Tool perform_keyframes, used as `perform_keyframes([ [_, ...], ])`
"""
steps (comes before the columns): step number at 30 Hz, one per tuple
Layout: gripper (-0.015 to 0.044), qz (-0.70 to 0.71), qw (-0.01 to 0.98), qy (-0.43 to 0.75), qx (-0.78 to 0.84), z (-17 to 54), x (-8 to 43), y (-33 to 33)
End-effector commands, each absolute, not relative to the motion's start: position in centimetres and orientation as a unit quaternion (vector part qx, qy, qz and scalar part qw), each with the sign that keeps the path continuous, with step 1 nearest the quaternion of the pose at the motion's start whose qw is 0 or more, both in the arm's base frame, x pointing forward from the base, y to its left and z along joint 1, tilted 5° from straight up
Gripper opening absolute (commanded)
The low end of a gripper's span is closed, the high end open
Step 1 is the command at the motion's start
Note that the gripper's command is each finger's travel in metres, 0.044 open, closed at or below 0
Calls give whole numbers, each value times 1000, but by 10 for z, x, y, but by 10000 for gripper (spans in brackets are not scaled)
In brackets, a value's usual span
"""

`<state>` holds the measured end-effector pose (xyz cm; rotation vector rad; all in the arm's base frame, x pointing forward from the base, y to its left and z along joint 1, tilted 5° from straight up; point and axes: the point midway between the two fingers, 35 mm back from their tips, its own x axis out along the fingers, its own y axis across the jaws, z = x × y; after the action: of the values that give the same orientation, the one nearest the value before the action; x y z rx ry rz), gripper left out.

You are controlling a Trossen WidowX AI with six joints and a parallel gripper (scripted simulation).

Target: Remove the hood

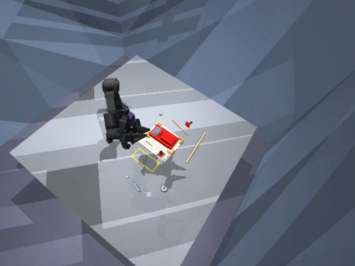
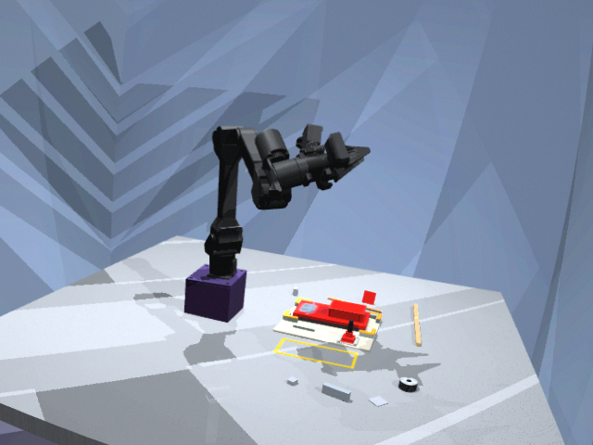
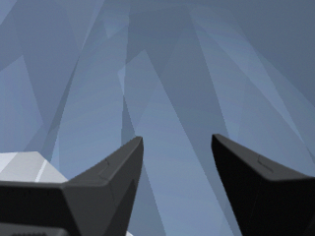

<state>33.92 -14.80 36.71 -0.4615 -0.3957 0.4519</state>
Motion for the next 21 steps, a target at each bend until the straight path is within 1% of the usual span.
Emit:
perform_keyframes([
  [1, 247, 219, 930, -194, -221, 367, 341, -148],
  [4, 325, 204, 949, -188, -151, 364, 367, -149],
  [8, 430, 194, 971, -134, -27, 340, 414, -142],
  [9, 440, 191, 975, -115, 1, 332, 425, -138],
  [13, 440, 176, 979, -33, 94, 294, 463, -115],
  [21, 440, 150, 966, 108, 179, 230, 496, -69],
])
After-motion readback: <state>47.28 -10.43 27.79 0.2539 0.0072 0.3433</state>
